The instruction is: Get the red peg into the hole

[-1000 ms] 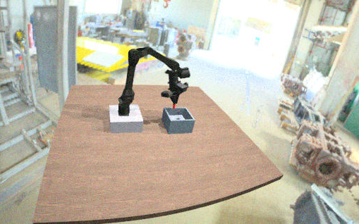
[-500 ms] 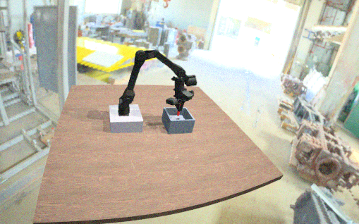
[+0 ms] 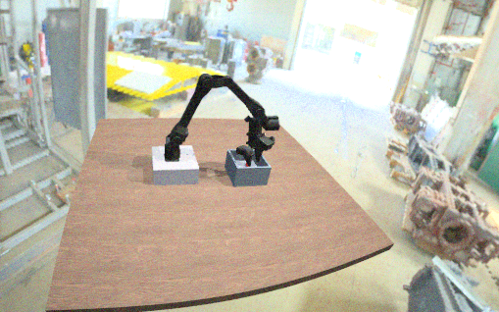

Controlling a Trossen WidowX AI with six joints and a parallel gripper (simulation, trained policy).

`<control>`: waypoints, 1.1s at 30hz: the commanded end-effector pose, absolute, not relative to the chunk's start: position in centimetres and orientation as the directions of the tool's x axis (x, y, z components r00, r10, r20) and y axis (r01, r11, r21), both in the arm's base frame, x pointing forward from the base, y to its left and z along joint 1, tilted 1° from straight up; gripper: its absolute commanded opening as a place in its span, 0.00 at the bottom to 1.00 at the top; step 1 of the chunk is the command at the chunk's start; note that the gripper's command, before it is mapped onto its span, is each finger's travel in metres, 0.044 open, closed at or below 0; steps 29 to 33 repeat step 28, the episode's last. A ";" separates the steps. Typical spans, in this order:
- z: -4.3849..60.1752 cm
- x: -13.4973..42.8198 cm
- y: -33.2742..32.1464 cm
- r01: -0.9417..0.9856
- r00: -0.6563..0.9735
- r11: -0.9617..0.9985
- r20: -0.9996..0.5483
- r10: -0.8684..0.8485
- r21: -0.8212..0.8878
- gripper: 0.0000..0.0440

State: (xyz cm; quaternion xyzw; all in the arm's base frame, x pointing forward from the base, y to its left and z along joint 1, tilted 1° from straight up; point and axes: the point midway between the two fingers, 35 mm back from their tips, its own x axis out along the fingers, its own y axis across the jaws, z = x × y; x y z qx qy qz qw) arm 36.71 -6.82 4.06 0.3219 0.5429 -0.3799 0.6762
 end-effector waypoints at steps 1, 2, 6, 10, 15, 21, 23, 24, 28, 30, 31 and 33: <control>4.3 37.7 -7.4 0.858 0.138 0.513 -0.976 -0.166 0.034 0.79; 4.3 38.0 -7.6 0.857 0.142 0.515 -0.975 -0.169 0.035 0.84; 4.7 39.2 -8.4 0.852 0.169 0.521 -0.969 -0.181 0.052 1.00; 5.3 40.3 -9.6 0.853 0.207 0.515 -0.957 -0.201 0.076 1.00; 6.0 41.4 -11.1 0.856 0.245 0.507 -0.942 -0.230 0.099 1.00; 6.6 42.3 -12.3 0.858 0.278 0.500 -0.926 -0.256 0.120 1.00; 6.6 42.3 -12.3 0.858 0.278 0.500 -0.926 -0.256 0.120 1.00; 6.6 42.3 -12.3 0.858 0.278 0.500 -0.926 -0.256 0.120 1.00; 6.6 42.3 -12.3 0.858 0.279 0.500 -0.926 -0.256 0.120 1.00; 6.6 42.3 -12.3 0.858 0.279 0.500 -0.926 -0.256 0.120 1.00; 6.6 42.3 -12.3 0.858 0.279 0.500 -0.926 -0.256 0.120 1.00; 6.6 42.3 -12.3 0.858 0.279 0.500 -0.926 -0.256 0.120 1.00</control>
